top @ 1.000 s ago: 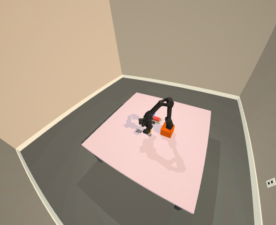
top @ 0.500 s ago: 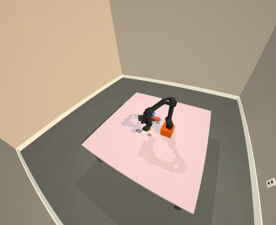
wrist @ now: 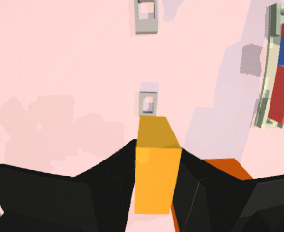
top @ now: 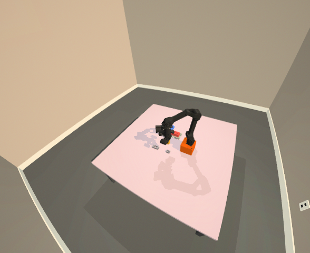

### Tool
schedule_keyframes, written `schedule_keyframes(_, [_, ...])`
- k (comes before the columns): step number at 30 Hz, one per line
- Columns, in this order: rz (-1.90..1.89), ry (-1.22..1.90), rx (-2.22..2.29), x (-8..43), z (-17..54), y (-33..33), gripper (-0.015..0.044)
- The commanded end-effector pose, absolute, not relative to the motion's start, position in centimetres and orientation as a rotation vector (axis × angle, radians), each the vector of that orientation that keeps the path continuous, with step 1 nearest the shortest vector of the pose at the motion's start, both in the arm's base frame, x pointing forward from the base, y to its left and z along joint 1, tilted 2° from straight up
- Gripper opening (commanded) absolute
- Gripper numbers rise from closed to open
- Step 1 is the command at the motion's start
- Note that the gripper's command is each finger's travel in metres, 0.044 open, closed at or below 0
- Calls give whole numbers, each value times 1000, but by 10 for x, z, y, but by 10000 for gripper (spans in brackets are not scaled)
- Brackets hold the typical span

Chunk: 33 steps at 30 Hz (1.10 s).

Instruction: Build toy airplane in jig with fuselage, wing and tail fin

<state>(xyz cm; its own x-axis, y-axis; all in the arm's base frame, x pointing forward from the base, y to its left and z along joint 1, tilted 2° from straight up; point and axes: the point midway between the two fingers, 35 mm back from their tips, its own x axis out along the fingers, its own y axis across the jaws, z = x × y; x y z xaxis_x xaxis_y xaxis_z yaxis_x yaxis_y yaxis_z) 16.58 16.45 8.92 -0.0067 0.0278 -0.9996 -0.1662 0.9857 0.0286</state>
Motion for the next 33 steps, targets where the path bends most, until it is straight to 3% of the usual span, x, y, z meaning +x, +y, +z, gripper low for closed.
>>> schedule_keyframes(1, [150,1572,-110,168,90,161,0])
schedule_keyframes(33, [100,1562,-101,223,70,77,0])
